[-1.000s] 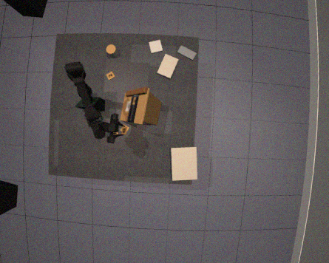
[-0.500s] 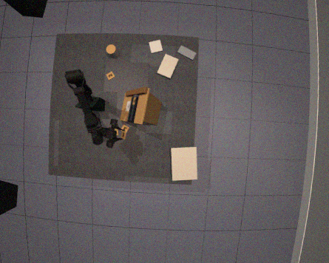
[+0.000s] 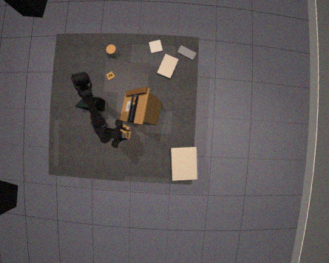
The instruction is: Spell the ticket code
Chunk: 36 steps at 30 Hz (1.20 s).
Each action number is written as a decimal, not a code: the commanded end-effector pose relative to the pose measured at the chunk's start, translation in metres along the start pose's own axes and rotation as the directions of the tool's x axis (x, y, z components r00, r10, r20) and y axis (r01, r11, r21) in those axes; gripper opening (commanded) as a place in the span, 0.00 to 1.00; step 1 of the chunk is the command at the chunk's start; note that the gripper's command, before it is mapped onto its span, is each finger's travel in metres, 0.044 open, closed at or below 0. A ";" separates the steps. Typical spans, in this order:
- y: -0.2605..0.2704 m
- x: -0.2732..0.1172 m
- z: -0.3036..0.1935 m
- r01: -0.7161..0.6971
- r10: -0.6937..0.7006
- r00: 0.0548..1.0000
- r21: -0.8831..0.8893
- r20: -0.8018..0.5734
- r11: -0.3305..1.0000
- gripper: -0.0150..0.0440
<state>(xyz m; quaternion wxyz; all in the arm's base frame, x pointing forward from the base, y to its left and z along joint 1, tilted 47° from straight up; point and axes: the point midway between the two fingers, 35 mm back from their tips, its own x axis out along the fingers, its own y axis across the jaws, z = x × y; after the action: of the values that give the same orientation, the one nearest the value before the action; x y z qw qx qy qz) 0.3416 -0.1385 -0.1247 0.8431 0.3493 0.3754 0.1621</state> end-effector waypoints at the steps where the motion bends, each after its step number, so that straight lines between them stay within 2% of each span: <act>1: -0.001 0.001 0.000 0.005 -0.005 1.000 0.001 0.000 1.000 0.25; 36: 0.017 0.000 0.001 0.004 -0.004 1.000 0.002 0.000 1.000 0.25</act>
<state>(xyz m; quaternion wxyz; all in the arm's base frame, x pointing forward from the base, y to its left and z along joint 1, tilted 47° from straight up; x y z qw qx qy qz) 0.3413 -0.1273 -0.1132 0.8424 0.3504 0.3759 0.1624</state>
